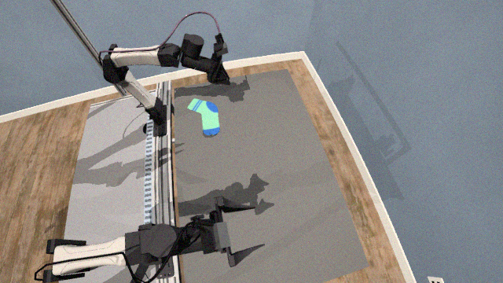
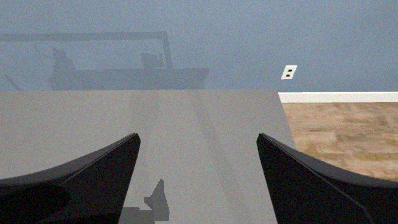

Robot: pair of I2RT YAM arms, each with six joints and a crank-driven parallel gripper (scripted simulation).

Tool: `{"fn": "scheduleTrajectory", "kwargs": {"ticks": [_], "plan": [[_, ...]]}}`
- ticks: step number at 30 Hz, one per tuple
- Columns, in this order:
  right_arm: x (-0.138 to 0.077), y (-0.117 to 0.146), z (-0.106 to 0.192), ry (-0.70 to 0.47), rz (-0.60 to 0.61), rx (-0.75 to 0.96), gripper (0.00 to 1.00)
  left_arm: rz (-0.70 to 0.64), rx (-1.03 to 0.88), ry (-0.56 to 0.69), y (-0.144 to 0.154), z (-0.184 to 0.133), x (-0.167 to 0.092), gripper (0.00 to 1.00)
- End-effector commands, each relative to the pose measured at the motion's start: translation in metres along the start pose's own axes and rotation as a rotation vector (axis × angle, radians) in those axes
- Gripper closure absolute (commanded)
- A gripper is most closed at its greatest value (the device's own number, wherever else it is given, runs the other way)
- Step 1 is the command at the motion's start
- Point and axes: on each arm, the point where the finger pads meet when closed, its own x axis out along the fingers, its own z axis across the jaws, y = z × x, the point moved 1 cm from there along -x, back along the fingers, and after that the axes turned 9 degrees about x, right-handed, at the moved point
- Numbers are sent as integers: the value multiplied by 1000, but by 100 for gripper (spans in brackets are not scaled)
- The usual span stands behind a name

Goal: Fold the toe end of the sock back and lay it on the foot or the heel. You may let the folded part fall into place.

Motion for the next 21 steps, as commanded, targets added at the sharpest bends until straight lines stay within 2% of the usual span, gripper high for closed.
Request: {"fn": "scheduleTrajectory", "kwargs": {"ticks": [1,10,13,21], "plan": [[-1,-7,3,-8,-19,-2,0,152,-37,9,21,-14,1,66],[-1,-7,3,-8,-19,-2,0,441,-55,33,72,-49,10,66],[-1,-7,3,-8,-19,-2,0,474,-55,33,78,-53,10,66],[-1,-7,3,-8,-19,-2,0,750,-39,11,124,-82,3,66]]}}
